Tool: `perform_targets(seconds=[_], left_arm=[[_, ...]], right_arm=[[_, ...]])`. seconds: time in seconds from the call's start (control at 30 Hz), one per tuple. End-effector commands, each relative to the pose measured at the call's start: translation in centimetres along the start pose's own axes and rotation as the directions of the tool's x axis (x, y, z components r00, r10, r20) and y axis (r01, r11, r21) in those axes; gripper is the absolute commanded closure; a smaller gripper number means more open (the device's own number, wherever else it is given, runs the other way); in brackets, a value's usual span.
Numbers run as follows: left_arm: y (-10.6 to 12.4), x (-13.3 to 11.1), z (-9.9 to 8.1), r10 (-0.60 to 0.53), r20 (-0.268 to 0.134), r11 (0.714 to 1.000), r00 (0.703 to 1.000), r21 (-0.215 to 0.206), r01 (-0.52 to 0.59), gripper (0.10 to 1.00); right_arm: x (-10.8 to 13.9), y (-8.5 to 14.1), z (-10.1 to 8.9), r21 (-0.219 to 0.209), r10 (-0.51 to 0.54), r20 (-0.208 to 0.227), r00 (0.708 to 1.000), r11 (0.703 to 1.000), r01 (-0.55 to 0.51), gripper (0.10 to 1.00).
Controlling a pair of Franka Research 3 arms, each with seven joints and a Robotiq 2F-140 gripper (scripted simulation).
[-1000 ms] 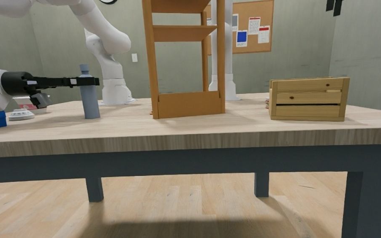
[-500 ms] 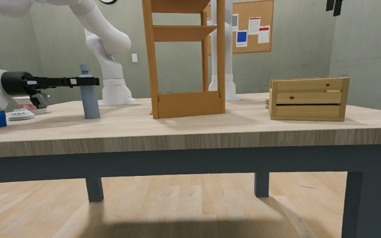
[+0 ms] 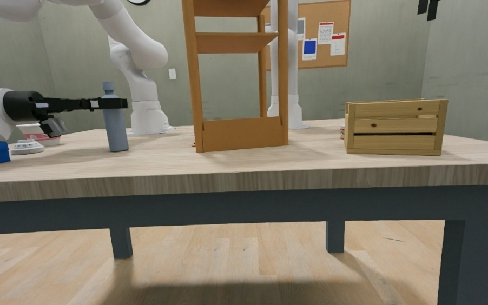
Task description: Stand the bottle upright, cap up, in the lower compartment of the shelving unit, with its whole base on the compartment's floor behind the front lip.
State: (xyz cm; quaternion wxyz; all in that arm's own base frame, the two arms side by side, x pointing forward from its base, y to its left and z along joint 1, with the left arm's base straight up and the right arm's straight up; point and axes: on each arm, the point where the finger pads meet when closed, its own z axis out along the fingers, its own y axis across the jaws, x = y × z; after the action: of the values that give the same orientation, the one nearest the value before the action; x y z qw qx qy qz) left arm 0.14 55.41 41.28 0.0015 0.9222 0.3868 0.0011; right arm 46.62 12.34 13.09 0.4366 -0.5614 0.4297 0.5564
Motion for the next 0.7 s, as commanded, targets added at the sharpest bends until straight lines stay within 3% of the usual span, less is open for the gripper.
perform_targets(seconds=[0.0, 0.67], left_arm=[[0.0, 0.0, 0.0, 0.0, 0.0, 1.0, 1.0, 0.0, 0.0, 0.098], [0.0, 0.0, 0.0, 0.0, 0.0, 1.0, 1.0, 0.0, 0.0, 0.098]], right_arm=[[-1.0, 0.0, 0.0, -0.002, 0.012, 0.0, 1.0, 1.0, -0.012, 0.999], [-5.6, -0.1, 0.0, -0.002, 0.012, 0.0, 1.0, 1.0, -0.012, 0.999]])
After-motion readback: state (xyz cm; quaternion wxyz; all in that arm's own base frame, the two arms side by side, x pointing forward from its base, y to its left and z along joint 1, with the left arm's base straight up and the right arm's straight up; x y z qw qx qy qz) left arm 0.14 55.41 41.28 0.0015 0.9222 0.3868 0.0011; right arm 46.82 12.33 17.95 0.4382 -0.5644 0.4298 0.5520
